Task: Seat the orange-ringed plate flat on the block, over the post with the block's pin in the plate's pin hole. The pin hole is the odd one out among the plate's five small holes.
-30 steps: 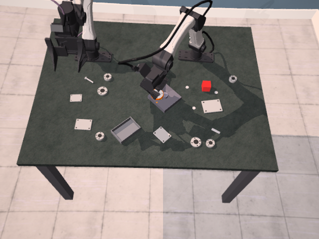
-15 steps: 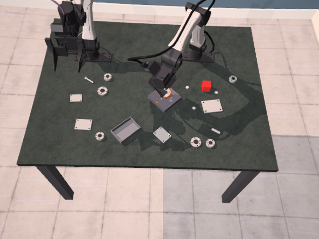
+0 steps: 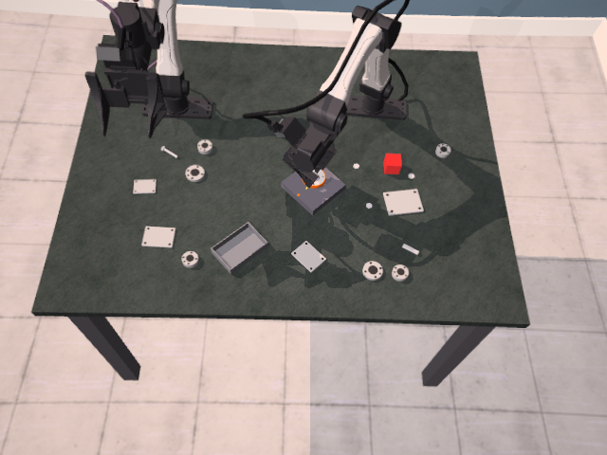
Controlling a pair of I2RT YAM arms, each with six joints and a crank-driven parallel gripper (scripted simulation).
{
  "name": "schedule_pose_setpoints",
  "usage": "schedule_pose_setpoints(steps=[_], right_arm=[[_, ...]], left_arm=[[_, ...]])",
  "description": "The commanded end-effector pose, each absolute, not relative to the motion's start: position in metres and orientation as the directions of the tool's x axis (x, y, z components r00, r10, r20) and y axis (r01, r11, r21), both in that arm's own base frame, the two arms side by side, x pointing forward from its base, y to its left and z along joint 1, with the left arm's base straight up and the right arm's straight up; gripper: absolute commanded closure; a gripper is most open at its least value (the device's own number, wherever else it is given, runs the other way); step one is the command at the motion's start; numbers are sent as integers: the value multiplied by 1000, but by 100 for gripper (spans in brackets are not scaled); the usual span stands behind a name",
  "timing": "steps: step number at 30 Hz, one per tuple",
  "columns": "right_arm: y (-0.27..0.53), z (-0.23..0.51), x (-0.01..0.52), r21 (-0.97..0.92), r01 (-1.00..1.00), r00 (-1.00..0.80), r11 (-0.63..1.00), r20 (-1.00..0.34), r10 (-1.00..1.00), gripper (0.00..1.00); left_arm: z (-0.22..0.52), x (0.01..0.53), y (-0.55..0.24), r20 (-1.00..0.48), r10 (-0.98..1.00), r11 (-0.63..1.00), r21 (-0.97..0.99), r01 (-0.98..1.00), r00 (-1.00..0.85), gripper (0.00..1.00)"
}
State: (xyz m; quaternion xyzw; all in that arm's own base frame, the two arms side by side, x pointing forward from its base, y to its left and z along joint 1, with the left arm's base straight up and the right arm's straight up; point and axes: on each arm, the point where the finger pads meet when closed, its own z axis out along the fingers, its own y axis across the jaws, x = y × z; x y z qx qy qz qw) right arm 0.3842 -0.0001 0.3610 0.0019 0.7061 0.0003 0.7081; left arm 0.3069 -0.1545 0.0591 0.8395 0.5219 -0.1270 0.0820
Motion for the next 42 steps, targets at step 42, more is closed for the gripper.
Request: schedule_pose_setpoints(steps=[42], right_arm=[[4,353,386,-4,-14,-18,1000,-1000,-4,0]], left_arm=[[38,309,-154,-294,857,-440,11,898,423,100]])
